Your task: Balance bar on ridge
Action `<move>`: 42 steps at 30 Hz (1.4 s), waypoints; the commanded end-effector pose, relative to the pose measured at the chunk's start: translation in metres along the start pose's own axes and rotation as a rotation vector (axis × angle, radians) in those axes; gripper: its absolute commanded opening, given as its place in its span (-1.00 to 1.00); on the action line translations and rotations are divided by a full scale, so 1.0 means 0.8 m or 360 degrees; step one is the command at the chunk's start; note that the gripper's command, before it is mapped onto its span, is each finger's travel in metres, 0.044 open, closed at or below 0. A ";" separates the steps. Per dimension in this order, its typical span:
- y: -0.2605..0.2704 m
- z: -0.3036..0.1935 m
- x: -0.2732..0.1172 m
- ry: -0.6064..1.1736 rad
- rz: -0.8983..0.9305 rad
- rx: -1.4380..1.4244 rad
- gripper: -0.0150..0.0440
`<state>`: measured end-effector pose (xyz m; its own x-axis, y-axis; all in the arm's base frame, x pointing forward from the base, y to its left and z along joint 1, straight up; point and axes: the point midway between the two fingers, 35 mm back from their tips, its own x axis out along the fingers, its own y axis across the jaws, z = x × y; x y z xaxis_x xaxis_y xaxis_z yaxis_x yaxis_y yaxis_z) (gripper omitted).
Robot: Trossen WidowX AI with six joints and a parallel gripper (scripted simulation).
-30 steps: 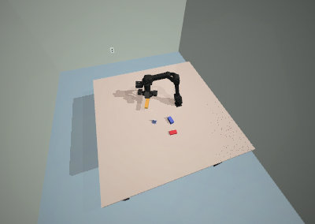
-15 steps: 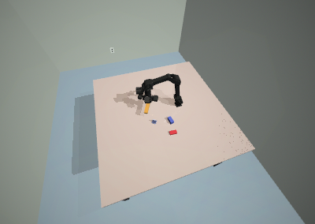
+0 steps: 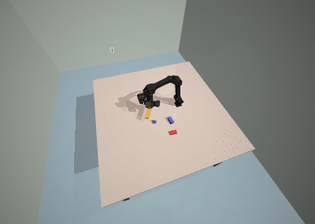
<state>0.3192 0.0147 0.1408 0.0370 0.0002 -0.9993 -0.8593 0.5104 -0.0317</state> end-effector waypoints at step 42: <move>0.083 0.082 0.033 -0.0011 0.0016 0.0151 -0.49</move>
<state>0.2962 0.1045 0.1173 0.0325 0.0080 -0.9994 -0.8107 0.5850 -0.0217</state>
